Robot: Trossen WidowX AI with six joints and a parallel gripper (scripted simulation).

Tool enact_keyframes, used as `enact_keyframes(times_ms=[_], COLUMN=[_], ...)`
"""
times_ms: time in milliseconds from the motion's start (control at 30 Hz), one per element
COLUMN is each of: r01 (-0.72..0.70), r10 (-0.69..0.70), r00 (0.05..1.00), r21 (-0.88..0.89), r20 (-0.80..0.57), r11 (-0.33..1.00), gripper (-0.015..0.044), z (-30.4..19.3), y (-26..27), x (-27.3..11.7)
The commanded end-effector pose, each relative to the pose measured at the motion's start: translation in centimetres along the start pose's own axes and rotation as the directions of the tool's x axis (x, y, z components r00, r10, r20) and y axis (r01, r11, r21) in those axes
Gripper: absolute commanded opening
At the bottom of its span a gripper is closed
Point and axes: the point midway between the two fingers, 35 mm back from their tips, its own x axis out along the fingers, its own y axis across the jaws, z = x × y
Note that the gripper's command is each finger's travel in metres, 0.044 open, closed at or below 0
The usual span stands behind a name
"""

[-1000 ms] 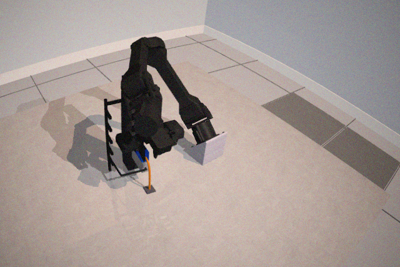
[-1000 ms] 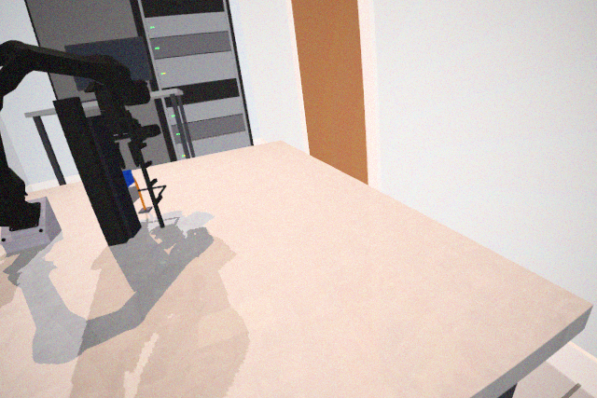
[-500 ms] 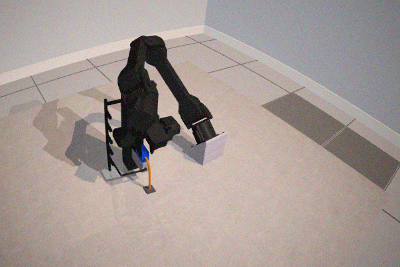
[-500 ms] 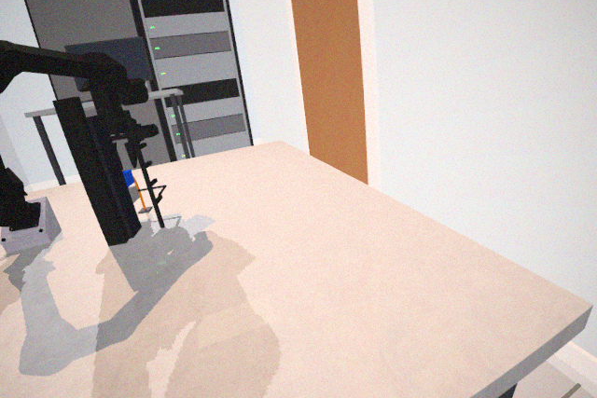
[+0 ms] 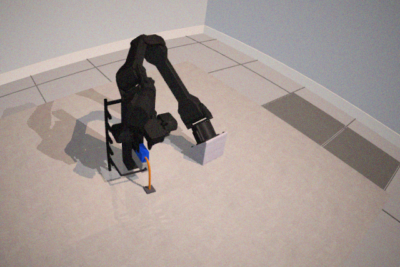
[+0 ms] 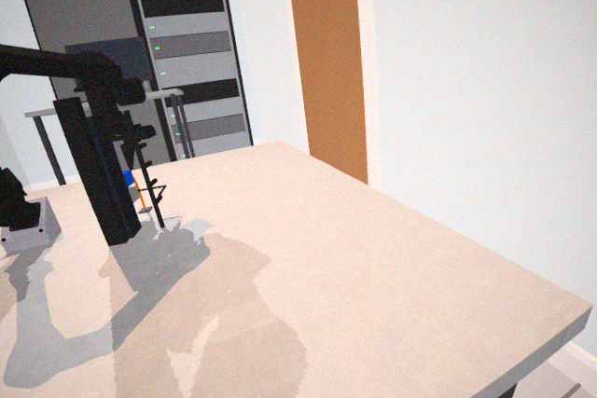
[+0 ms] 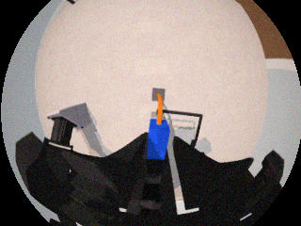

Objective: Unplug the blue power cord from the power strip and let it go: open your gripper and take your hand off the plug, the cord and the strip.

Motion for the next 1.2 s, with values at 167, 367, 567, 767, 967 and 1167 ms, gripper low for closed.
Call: enact_keyframes(times_ms=[167,367,567,767,967,1167], r01=[0.000,-0.002,-0.002,-0.002,-0.002,-0.002], r10=[0.000,0.002,0.002,0.002,0.002,0.002], r00=[1.000,1.000,1.000,1.000,1.000,1.000], r21=[-0.010,0.000,0.000,0.000,-0.001,-0.002], r20=[-0.007,-0.002,-0.002,-0.002,-0.002,-0.001], r11=[1.000,1.000,1.000,1.000,1.000,1.000], gripper=[0.0160,0.0134,0.0055,0.0000,0.0000,0.0000], z=[-0.2,-0.2,-0.2,-0.1,0.5,1.5], y=[0.1,0.0,0.0,0.0,-0.1,-0.1], x=[1.1,1.1,1.1,1.1,1.0,1.0])
